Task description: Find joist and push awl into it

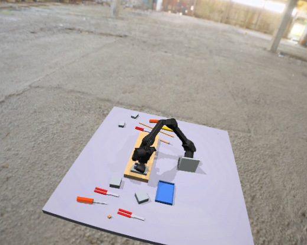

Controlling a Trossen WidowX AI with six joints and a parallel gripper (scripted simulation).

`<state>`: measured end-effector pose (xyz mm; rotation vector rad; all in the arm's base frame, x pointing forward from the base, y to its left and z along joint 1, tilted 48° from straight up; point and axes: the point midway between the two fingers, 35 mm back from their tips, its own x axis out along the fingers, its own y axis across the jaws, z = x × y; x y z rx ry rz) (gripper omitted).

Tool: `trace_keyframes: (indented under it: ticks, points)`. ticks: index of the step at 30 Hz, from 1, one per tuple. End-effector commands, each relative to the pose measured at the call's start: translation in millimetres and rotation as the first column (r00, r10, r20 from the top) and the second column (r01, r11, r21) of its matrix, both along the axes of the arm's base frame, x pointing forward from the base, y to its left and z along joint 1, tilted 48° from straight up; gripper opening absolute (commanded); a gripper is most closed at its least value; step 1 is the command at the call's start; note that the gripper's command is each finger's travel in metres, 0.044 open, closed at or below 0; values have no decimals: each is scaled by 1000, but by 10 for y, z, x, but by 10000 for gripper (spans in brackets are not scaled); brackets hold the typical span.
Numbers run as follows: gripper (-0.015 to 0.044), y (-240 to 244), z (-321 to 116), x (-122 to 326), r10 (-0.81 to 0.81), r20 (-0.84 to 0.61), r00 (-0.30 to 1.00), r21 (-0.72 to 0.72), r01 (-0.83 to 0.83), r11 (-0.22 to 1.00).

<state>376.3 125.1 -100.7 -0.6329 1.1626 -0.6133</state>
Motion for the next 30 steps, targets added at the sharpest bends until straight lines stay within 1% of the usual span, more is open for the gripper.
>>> trace_keyframes:
  ticks: [1, 6, 30]
  points:
    - [0, -6, 3, 0, -1, 0, 1000, 0, 1, 1000]
    - [0, -3, -4, -8, -3, -2, 1000, 4, 3, 1000]
    - [0, -308, 314, -57, -3, -3, 1000, 2, 3, 1000]
